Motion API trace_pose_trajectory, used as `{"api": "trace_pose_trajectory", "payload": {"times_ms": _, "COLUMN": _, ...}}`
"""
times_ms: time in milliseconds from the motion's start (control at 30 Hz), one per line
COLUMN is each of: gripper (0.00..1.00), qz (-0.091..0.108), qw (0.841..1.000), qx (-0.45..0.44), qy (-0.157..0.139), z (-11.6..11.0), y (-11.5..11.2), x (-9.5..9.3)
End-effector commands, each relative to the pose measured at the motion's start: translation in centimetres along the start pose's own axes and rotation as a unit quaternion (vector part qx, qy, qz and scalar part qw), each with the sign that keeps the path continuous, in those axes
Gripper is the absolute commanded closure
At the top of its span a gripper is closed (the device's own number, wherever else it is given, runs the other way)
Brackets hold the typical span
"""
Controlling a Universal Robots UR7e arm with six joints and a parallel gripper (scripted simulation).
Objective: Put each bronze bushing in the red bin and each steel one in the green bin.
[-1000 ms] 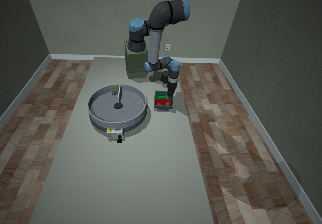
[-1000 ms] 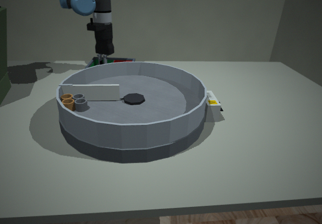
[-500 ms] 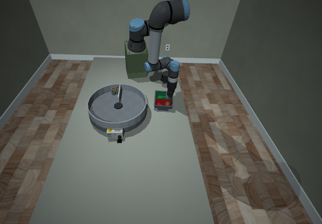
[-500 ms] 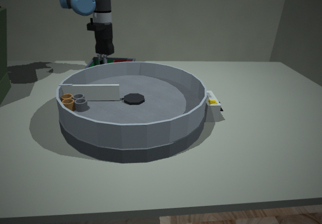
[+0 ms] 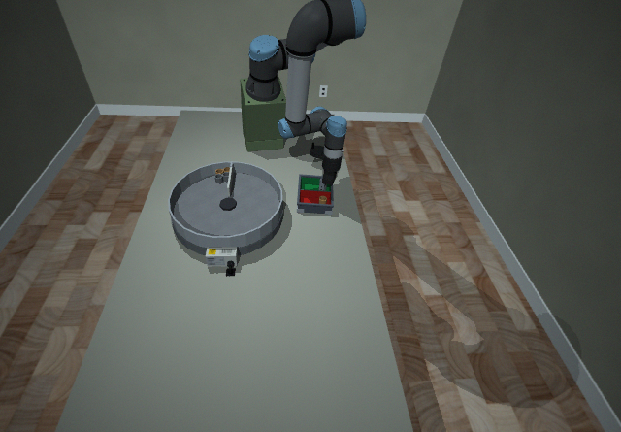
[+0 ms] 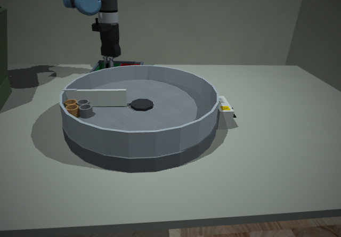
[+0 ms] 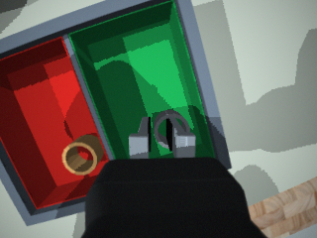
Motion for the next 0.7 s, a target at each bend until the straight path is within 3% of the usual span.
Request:
{"api": "trace_pose_trajectory", "payload": {"times_ms": 0, "gripper": 0.58, "qz": 0.000, "qw": 1.000, "qx": 0.000, "qy": 0.000, "z": -0.02, "y": -0.02, "x": 0.15}}
{"api": "trace_pose_trajectory", "payload": {"times_ms": 667, "gripper": 0.58, "qz": 0.000, "qw": 1.000, "qx": 0.000, "qy": 0.000, "z": -0.02, "y": -0.02, "x": 0.75}}
Point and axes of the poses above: the point where the finger pads meet when closed, its own x axis back along the fingers, its own y axis across the jaws, z = x × y, the point moved 10 cm from there along x, back along the fingers, and after that the axes turned 4 degrees about x, right-handed, at the moved point
